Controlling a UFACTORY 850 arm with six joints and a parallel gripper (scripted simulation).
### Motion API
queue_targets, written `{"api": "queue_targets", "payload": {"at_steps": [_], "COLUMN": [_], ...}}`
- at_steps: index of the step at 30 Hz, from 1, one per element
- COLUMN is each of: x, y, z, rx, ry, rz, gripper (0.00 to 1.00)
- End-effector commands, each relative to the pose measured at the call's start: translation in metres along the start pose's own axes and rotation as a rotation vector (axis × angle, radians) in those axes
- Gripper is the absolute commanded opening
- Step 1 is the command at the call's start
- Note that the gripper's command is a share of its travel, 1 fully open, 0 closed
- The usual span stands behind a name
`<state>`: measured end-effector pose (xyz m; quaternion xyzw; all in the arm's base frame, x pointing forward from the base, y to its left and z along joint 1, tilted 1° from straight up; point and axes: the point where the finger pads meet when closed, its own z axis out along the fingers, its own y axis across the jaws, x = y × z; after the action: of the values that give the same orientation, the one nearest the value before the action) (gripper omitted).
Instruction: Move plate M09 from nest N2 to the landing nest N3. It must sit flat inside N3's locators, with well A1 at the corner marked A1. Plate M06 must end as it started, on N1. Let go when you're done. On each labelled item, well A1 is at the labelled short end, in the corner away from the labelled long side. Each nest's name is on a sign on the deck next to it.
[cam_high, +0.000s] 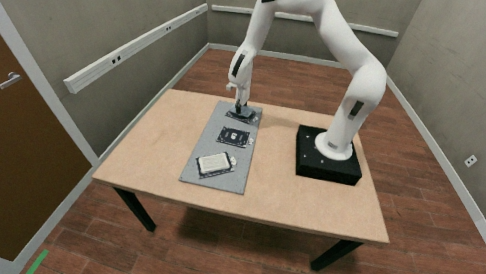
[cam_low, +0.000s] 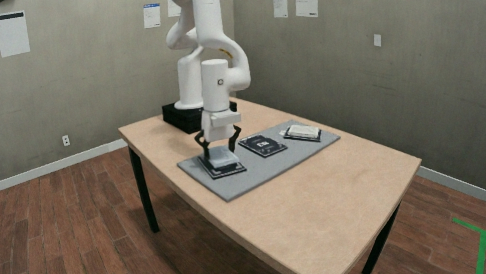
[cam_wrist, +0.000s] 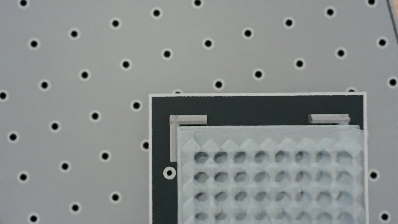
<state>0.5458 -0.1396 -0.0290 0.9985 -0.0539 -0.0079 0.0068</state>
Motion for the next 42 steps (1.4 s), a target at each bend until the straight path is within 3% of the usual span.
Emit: {"api": "queue_targets", "payload": {"at_steps": [1,42], "x": [0.001,0.001], "y": [0.0,0.0], "z": [-0.001,-0.056], "rx": [0.0,0.0], "ry": [0.001,0.002], "rz": [0.0,0.0], "gripper": [0.0,0.0]}}
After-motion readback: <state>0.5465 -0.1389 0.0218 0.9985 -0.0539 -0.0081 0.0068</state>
